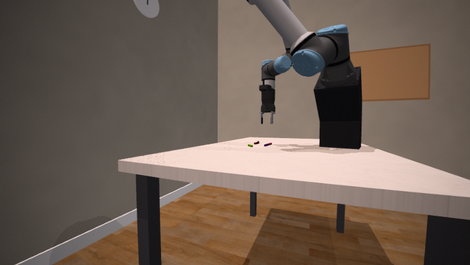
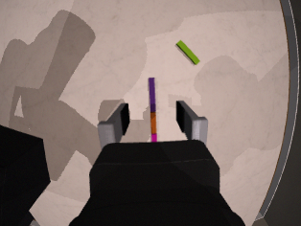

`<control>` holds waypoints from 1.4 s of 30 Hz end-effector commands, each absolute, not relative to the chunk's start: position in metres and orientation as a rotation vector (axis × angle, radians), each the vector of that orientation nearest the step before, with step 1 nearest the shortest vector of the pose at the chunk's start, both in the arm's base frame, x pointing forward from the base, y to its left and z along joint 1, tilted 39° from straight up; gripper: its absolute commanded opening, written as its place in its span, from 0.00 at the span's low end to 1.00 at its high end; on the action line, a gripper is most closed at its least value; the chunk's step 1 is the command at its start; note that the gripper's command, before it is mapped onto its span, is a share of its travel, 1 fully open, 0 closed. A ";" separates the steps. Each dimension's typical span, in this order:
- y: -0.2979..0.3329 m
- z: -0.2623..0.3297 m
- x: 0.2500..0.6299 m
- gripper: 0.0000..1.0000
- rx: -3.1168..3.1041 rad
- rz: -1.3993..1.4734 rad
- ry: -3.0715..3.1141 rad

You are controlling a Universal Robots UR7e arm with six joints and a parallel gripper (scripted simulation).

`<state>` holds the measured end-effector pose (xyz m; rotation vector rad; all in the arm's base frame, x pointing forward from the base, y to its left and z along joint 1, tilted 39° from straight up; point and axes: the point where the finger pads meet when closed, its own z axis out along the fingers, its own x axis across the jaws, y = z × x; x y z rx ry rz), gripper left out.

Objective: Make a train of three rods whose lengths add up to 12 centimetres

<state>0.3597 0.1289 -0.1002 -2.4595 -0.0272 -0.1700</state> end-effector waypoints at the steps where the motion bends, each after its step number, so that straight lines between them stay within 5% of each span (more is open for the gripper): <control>1: 0.118 -0.087 0.358 1.00 -2.460 -0.172 -0.027; 42: 0.090 -0.053 0.353 1.00 -2.460 -0.172 -0.027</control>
